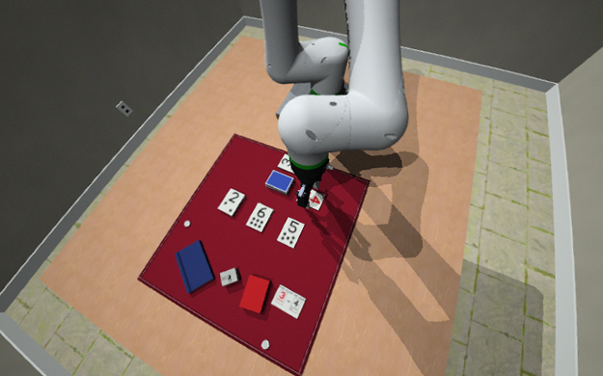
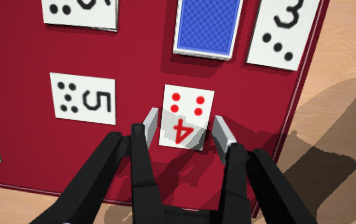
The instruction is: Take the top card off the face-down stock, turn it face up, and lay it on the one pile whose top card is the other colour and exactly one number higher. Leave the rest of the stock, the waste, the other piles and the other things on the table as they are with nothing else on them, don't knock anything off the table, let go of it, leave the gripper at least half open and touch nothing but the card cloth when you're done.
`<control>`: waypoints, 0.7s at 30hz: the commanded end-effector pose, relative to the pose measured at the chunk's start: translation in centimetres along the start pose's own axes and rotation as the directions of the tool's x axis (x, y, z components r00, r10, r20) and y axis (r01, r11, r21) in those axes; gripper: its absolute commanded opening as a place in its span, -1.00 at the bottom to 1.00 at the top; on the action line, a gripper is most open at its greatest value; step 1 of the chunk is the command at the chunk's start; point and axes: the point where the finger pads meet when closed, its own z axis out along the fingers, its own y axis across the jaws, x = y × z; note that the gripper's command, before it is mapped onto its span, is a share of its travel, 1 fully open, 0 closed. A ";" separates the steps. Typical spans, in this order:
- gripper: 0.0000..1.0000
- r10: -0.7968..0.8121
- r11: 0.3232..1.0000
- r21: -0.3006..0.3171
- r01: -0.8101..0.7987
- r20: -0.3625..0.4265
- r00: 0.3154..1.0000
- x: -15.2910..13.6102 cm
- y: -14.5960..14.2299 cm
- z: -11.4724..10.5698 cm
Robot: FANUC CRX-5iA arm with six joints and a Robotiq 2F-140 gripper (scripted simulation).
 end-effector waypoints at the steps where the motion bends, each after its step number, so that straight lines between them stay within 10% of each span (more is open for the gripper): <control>1: -0.01 0.000 1.000 0.001 0.000 0.000 1.000 0.0 0.0 0.1; 21: -0.01 0.000 1.000 0.001 0.000 0.000 1.000 0.0 0.0 0.5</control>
